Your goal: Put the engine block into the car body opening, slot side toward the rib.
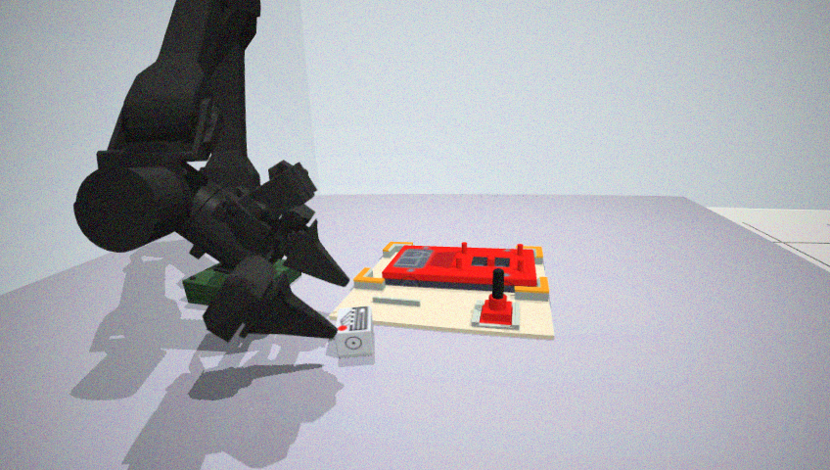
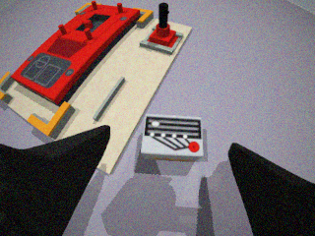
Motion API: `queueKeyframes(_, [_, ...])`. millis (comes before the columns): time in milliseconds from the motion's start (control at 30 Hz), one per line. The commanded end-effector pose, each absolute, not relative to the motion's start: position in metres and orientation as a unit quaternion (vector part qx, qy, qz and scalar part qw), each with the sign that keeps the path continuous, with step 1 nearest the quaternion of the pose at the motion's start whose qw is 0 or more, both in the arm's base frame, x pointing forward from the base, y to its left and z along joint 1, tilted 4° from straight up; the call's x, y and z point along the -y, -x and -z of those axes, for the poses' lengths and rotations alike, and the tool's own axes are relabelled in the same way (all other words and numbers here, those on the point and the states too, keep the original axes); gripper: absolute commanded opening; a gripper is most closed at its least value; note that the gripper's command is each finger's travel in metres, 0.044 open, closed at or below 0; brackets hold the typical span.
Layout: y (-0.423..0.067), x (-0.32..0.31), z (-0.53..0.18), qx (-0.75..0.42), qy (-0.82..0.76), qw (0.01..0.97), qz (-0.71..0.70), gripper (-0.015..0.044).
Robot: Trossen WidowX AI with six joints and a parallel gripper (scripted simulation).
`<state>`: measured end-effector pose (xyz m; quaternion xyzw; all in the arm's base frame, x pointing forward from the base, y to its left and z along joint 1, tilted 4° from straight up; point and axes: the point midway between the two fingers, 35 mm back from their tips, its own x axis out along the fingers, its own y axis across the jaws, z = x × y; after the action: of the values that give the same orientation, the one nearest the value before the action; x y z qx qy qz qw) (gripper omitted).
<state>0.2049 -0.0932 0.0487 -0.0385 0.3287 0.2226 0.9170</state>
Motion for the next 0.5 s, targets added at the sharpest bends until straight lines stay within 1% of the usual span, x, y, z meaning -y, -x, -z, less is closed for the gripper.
queueKeyframes(0, [-0.2069,0.0931,-0.0483,-0.359,0.003,0.909,-0.213,0.0440])
queueKeyframes(467, [-0.2131,0.0889,-0.0474,-0.495,-0.155,0.846,-0.125,0.0440])
